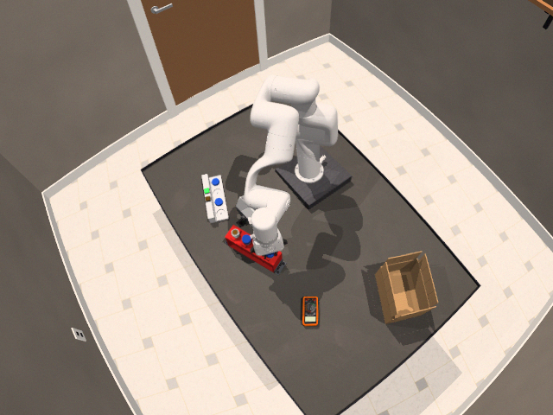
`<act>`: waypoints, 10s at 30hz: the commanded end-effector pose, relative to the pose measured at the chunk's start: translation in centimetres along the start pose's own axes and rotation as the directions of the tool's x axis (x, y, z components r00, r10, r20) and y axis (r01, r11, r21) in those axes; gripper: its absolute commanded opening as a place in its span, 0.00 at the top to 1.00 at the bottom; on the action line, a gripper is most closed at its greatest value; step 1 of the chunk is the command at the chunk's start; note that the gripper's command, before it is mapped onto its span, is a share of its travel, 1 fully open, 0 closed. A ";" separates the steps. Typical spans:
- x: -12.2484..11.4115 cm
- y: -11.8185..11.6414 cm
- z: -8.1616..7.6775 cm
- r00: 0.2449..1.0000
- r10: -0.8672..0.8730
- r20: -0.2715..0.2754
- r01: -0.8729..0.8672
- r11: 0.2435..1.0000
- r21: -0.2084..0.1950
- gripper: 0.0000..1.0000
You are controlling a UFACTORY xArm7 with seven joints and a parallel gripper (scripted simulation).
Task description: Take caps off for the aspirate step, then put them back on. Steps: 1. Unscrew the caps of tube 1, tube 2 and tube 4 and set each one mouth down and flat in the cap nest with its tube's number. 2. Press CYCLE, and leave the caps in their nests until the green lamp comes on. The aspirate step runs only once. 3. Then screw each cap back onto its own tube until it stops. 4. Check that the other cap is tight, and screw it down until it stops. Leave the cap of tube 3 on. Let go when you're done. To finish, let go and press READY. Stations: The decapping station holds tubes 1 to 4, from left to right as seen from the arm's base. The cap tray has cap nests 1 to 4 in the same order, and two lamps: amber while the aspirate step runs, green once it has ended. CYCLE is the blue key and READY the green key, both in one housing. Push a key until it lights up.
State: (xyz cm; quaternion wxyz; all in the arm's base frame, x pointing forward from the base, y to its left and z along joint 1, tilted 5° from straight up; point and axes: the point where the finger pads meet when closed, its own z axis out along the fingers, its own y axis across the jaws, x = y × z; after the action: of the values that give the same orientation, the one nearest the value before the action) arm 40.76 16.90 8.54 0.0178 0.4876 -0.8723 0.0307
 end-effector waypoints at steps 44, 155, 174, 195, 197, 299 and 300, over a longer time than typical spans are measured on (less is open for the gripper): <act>-0.2 -0.1 -0.2 0.220 -0.975 -0.018 0.975 0.220 -0.002 0.54; 4.0 -2.0 -4.8 0.881 -0.474 -0.013 0.474 0.881 0.010 0.54; 10.3 -5.0 -4.9 0.369 -0.929 -0.019 0.929 0.370 -0.001 0.54; 20.3 -9.8 -5.0 0.031 -0.999 -0.016 0.999 0.031 -0.007 0.54; 21.4 -10.3 -5.0 0.031 -0.999 -0.016 0.999 0.031 -0.007 0.54; 32.0 -15.4 8.8 0.031 -0.999 -0.016 0.999 0.031 -0.008 0.54; 32.0 -15.4 8.8 0.031 -0.999 -0.016 0.999 0.031 -0.008 0.54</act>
State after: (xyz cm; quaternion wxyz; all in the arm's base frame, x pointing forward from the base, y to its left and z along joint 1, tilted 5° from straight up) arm 36.94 -18.87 2.17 0.0405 0.9570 -0.2868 0.0138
